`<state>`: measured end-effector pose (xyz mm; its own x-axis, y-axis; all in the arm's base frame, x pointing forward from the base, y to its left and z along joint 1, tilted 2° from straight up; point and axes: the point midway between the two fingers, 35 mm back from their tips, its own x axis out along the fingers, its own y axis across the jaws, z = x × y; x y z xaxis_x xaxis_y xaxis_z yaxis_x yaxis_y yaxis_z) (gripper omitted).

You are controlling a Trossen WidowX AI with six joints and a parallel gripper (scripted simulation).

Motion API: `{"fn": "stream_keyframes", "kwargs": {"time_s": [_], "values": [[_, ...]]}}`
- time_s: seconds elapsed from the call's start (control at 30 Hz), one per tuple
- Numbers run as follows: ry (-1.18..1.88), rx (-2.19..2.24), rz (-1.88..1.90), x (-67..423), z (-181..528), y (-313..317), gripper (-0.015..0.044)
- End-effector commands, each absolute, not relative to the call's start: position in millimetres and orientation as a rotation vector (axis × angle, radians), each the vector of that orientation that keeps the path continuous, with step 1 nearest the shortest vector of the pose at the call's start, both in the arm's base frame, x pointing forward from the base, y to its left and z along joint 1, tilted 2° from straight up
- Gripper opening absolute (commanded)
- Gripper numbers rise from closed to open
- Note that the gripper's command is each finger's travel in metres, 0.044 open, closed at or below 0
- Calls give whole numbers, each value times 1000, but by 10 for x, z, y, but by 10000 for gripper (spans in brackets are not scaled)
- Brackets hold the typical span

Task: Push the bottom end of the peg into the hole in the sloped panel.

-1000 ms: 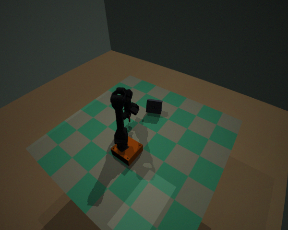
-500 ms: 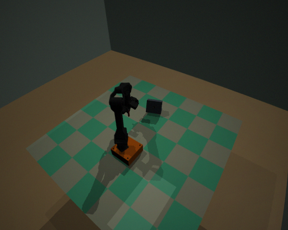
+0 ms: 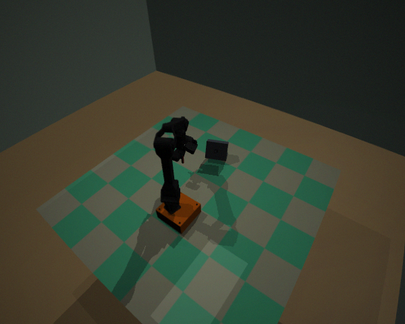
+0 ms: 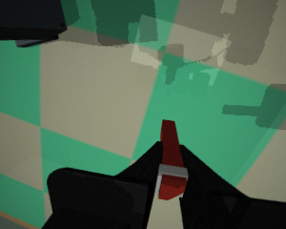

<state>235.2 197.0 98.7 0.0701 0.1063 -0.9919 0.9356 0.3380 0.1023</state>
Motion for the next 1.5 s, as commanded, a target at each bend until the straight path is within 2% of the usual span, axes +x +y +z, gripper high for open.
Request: {"fn": "stream_keyframes", "kwargs": {"time_s": [0.0, 1.47], "values": [[1370, 1046, -804, 2371, 972, 1959, 0], [1396, 976, -393, 2725, 835, 1788, 0]]}}
